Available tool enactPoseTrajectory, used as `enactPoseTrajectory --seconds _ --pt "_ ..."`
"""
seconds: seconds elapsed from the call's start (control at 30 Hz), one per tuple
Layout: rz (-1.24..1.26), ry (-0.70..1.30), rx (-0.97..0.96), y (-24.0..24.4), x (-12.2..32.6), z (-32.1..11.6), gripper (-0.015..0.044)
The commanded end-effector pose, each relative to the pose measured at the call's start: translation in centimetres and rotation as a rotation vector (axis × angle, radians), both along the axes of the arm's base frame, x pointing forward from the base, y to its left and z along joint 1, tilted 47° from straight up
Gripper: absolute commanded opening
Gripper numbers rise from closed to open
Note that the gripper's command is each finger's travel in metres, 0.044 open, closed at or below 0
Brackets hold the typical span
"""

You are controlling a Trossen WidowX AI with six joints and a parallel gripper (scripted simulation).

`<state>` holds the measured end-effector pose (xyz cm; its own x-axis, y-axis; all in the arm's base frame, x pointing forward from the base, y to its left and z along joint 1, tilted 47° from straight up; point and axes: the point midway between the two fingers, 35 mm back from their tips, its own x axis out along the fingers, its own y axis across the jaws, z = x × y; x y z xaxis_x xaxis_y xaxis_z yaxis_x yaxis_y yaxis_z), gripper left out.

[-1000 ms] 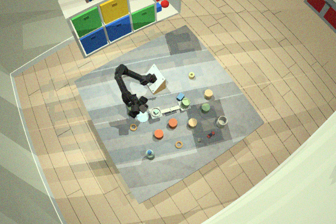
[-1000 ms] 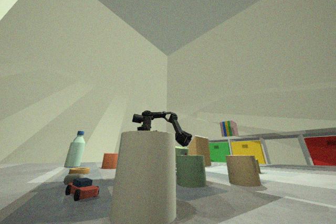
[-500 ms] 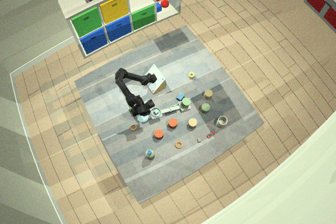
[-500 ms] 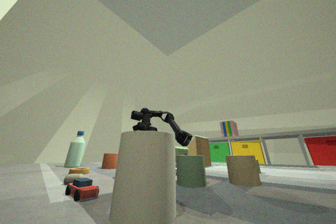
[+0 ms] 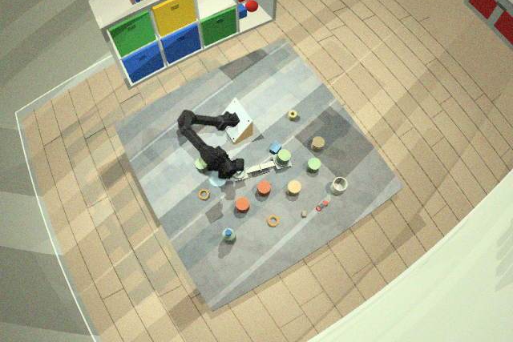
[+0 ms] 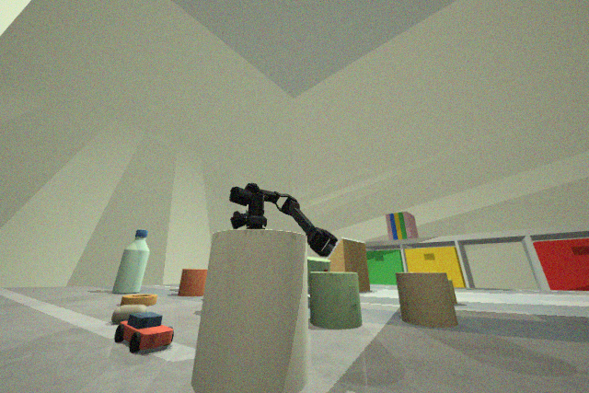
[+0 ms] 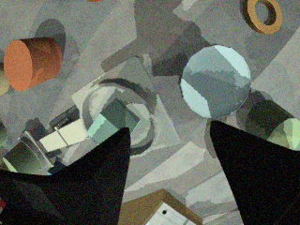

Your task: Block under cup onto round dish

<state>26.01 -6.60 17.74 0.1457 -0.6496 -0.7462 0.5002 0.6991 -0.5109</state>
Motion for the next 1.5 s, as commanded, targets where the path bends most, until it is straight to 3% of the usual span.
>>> enactPoseTrajectory --seconds 0.0,0.67,1.47 --pt "-0.116 -0.089 0.007 0.9 0.5 -0.5 0.026" --pt "-0.612 -0.514 0.009 4.8 1.5 -2.8 0.026" --pt "-0.615 -0.518 0.01 2.7 1.9 -4.9 0.026"
